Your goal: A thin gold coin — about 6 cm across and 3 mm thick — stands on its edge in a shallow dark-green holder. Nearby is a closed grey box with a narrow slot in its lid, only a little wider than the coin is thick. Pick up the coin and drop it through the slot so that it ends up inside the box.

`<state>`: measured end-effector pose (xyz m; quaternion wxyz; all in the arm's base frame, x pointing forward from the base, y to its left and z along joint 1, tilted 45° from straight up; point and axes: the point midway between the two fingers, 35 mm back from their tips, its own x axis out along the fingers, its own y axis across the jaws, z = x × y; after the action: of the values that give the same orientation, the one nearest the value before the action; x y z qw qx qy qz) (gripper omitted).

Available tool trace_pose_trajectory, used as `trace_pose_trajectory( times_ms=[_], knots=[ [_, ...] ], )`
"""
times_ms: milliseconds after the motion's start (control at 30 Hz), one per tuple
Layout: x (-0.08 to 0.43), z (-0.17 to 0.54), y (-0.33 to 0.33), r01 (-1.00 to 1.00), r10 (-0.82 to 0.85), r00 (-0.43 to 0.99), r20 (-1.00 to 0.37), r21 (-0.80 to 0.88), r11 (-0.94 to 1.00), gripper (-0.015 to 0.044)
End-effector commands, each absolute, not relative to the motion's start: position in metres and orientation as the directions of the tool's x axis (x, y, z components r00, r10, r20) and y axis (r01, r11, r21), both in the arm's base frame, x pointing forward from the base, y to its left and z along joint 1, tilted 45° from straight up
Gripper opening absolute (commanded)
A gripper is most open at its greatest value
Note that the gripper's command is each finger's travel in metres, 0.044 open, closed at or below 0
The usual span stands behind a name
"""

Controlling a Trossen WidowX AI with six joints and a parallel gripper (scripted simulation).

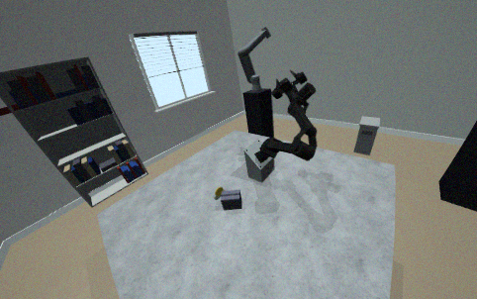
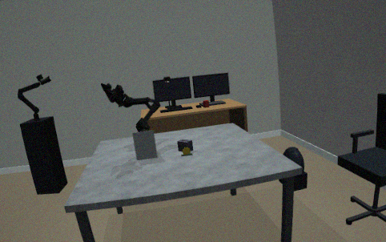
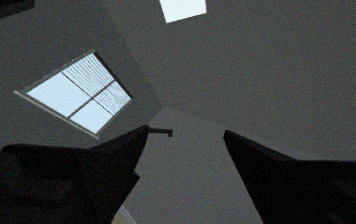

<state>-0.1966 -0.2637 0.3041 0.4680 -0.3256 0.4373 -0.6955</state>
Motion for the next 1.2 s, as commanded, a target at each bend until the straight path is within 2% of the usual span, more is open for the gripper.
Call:
trace_pose_trajectory(
  times_ms=[0,267,433,633,767,1000,1167],
  knots=[
    [-0.195,0.303,-0.266,0.373,-0.938,-0.344,0.037,-0.912,-0.173,0.0374],
    [-0.125,0.239,-0.339,0.581,-0.974,-0.030,-0.226,-0.796,0.167,0.0164],
    [-0.052,0.204,-0.367,0.590,-0.912,0.226,-0.344,-0.697,0.408,0.0161],
    [0.019,0.160,-0.378,0.554,-0.759,0.418,-0.500,-0.522,0.649,0.0161],
    [0.079,0.124,-0.370,0.493,-0.588,0.536,-0.605,-0.340,0.800,0.0161],
    [0.157,0.077,-0.337,0.336,-0.298,0.623,-0.724,-0.096,0.937,0.0161],
    [0.219,0.039,-0.286,0.157,-0.017,0.601,-0.799,0.097,0.983,0.0161]
  ],
)
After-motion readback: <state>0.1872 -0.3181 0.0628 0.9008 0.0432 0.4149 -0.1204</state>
